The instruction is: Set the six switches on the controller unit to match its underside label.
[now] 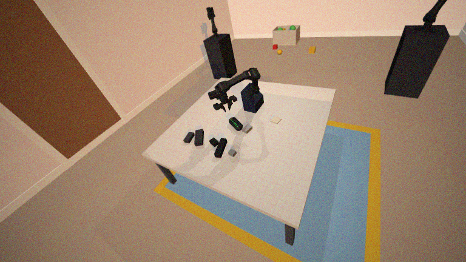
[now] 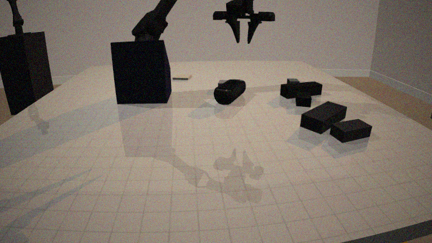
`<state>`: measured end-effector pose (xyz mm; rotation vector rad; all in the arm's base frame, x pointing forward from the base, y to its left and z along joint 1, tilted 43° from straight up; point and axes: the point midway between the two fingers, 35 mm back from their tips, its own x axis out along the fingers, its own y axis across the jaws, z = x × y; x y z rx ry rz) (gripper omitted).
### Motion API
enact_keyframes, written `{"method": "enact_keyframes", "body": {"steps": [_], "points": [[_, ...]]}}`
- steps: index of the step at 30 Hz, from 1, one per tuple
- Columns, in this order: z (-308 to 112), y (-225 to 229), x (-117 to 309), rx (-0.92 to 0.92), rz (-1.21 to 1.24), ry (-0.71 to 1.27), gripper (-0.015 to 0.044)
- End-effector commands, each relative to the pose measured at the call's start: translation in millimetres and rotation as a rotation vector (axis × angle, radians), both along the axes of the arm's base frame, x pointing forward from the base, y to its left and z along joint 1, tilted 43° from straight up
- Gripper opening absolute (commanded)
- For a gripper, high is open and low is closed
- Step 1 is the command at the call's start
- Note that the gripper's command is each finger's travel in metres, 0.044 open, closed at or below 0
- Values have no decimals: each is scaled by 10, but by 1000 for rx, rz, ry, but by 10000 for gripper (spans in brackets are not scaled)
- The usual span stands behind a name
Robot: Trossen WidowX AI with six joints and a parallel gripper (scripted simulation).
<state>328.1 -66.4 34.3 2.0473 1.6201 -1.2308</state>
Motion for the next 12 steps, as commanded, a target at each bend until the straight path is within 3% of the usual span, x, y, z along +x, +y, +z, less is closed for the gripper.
{"method": "enact_keyframes", "body": {"steps": [1,4,12], "points": [[6,24,-3,0,17,4,72],[6,24,-3,0,17,4,0],[6,24,-3,0,17,4,0]]}}
